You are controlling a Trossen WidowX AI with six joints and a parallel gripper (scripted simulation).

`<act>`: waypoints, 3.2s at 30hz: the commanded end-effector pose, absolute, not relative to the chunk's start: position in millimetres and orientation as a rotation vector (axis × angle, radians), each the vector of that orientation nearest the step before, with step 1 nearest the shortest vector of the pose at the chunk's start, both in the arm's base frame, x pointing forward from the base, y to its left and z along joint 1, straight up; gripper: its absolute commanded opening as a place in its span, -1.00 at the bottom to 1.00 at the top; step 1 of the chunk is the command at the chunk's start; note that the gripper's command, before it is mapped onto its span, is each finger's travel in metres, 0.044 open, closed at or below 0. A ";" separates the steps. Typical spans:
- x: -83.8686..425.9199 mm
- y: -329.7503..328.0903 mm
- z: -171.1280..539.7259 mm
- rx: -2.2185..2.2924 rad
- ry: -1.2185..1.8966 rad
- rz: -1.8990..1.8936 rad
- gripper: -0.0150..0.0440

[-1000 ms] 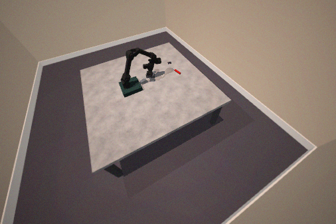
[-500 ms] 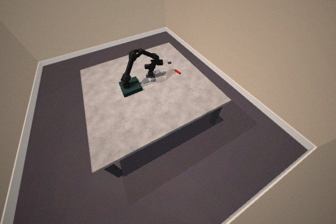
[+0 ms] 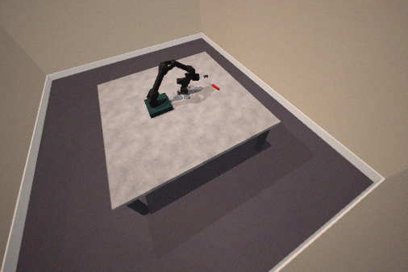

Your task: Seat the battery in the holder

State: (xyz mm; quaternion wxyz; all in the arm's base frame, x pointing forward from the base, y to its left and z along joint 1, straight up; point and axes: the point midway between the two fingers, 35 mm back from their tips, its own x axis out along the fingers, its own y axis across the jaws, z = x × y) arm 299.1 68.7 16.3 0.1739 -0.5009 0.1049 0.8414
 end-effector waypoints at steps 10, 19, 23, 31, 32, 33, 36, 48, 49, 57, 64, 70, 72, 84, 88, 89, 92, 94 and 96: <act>308.7 65.6 15.2 -1.422 0.293 2.391 -0.21; 313.9 63.4 15.2 -1.421 0.295 2.394 -0.21; 315.9 62.6 15.3 -1.421 0.297 2.396 -0.21; 319.0 61.5 15.4 -1.423 0.301 2.401 -0.21; 319.2 61.5 15.4 -1.423 0.302 2.401 -0.21; 319.4 61.4 15.4 -1.423 0.302 2.402 -0.21; 319.6 61.3 15.4 -1.423 0.303 2.402 -0.21; 317.8 62.6 13.4 -1.491 0.322 2.376 -0.21; 317.6 62.7 13.2 -1.498 0.324 2.373 -0.21; 316.1 63.7 11.6 -1.554 0.340 2.348 -0.21; 314.7 64.6 10.2 -1.603 0.355 2.323 -0.21; 313.6 65.3 9.2 -1.645 0.367 2.301 -0.21; 313.2 65.5 8.8 -1.659 0.371 2.293 -0.21; 310.9 66.9 6.8 -1.742 0.396 2.242 -0.21; 310.2 67.3 6.3 -1.770 0.405 2.223 -0.21; 310.0 67.4 6.1 -1.777 0.407 2.219 -0.21; 309.5 67.6 5.8 -1.797 0.413 2.204 -0.21; 309.1 67.8 5.6 -1.811 0.417 2.194 -0.21; 308.8 68.0 5.5 -1.825 0.422 2.183 -0.21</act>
